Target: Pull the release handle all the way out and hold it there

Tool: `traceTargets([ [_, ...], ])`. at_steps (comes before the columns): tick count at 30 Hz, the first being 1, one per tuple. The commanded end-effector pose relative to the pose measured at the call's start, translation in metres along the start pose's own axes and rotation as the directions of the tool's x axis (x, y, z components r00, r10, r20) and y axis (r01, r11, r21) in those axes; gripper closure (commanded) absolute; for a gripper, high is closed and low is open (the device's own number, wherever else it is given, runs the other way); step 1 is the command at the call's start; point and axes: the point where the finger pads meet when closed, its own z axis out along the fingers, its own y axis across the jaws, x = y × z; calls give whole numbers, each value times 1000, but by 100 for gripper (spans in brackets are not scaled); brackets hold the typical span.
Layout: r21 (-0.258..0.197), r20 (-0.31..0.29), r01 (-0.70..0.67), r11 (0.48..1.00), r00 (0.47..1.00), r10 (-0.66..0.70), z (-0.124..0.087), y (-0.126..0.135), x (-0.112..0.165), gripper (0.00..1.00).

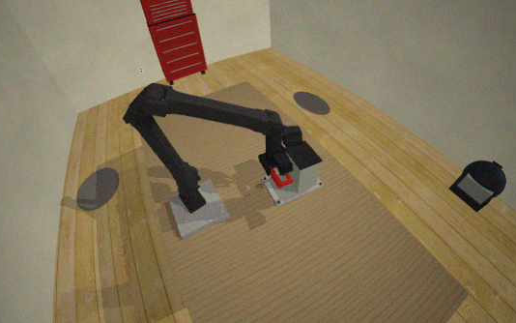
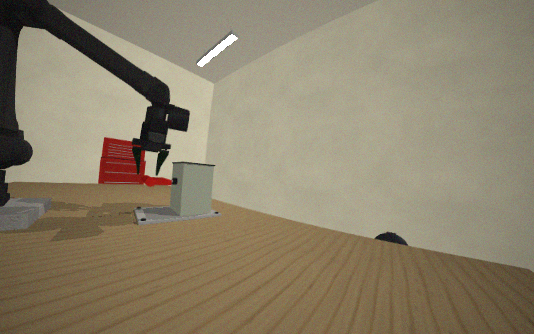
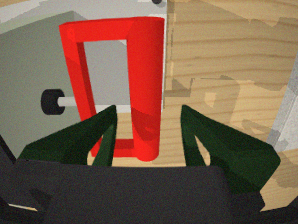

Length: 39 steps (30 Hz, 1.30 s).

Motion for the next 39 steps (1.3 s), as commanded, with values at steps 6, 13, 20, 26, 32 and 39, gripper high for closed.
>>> traceTargets([
  [6, -10, 5, -22, 1000, 1000, 22, 2, 6, -7, 50],
  [13, -10, 5, -22, 1000, 1000, 22, 2, 6, -7, 50],
  [20, -10, 5, -22, 1000, 1000, 22, 4, 6, -7, 50],
  [26, -10, 5, -22, 1000, 1000, 22, 6, 5, -7, 50],
  [32, -10, 5, -22, 1000, 1000, 22, 9, 5, -7, 50],
  [39, -10, 5, -22, 1000, 1000, 22, 15, 5, -7, 50],
])
